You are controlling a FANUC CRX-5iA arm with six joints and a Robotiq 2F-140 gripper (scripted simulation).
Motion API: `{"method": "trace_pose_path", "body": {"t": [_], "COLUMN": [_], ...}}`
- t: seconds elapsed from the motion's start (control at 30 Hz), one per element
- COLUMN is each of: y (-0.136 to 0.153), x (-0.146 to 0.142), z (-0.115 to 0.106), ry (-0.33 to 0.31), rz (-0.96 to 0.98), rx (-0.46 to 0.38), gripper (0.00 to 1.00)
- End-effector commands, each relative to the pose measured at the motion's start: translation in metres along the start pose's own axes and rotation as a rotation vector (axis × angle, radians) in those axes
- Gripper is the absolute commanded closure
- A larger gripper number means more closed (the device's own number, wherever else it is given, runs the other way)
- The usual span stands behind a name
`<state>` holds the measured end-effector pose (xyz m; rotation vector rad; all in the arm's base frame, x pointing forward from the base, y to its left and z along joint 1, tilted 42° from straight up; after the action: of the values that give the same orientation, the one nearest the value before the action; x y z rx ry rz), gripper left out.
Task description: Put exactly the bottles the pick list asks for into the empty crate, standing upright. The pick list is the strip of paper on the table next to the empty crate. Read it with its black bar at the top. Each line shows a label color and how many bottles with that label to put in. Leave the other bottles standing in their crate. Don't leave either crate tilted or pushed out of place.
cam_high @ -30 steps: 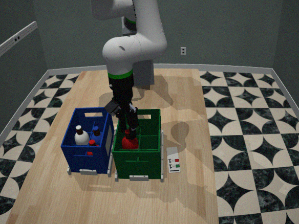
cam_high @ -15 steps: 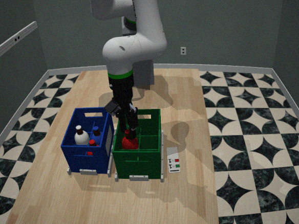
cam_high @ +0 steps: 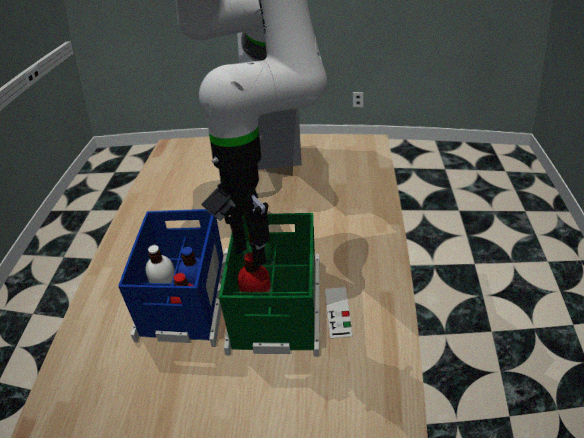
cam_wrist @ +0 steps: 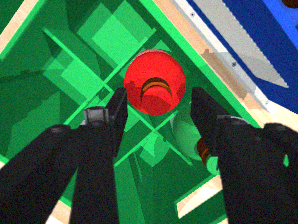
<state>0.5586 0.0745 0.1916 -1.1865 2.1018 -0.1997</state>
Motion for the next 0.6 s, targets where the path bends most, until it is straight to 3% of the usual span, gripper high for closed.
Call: {"method": "trace_pose_path", "body": {"t": [0.0, 0.57], "y": [0.0, -0.001], "x": [0.0, 0.0], "z": [-0.008, -0.048], "ry": [-0.001, -0.001], "rz": [0.0, 0.0], "rx": [0.001, 0.001], "gripper": [0.56, 0.56]}}
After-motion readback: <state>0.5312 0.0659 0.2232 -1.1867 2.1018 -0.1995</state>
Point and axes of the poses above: the point where the finger pads meet when closed, its own z axis out along the fingers, its own x axis across the jaws, y = z × x, the point moved 7 cm from there along -z, back along the fingers, and after that the axes turned 4 degrees about -z, right-handed, at the moved point
